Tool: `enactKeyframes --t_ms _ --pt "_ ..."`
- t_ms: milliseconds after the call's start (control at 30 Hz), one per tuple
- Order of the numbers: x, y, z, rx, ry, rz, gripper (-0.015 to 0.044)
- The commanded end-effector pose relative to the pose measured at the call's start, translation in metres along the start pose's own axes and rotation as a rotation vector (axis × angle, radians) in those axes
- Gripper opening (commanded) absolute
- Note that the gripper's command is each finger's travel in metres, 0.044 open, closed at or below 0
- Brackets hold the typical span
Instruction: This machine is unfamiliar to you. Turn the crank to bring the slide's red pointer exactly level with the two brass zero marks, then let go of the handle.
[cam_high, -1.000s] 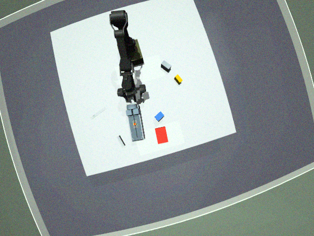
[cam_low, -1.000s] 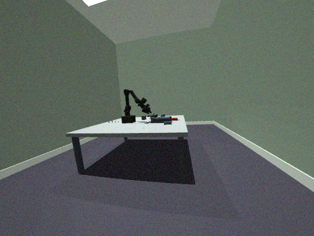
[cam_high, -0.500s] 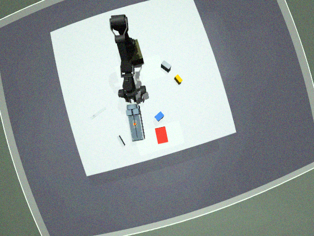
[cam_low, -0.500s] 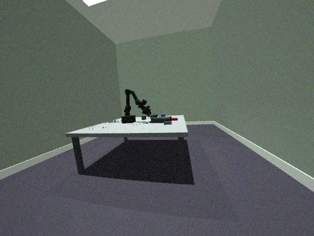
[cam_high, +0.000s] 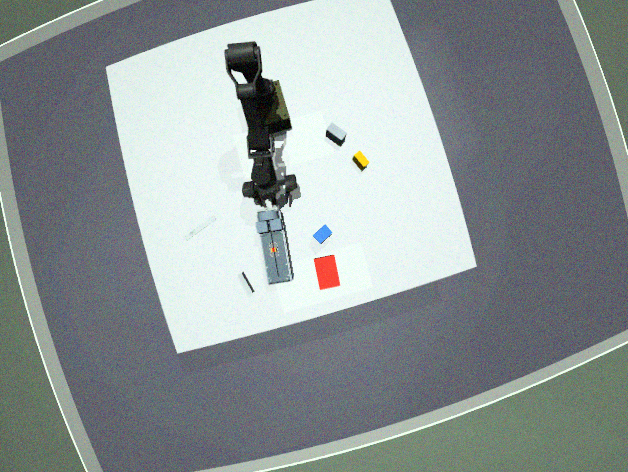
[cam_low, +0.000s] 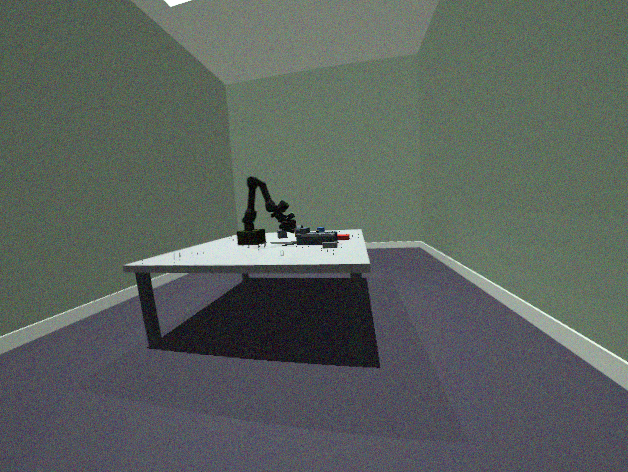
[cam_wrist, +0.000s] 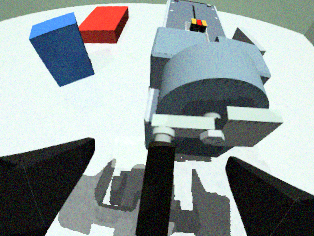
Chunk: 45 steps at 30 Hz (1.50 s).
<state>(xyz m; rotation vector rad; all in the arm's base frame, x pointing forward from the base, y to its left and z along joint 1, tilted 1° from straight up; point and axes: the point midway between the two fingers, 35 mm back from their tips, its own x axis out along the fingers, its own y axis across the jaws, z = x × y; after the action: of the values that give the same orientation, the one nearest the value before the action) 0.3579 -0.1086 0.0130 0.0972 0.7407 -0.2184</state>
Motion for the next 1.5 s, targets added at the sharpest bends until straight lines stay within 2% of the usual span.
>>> enactKeyframes --t_ms 0,200,767,1467 --pt "0.0048 0.0005 -0.0088 -0.002 0.009 0.002 0.0440" --pt "0.0087 0.0006 -0.0141 -0.002 0.009 0.002 0.0440" --pt "0.0087 0.0006 -0.0141 -0.002 0.009 0.002 0.0000" --pt "0.0047 0.0014 -0.0102 -0.002 0.009 0.002 0.0000"
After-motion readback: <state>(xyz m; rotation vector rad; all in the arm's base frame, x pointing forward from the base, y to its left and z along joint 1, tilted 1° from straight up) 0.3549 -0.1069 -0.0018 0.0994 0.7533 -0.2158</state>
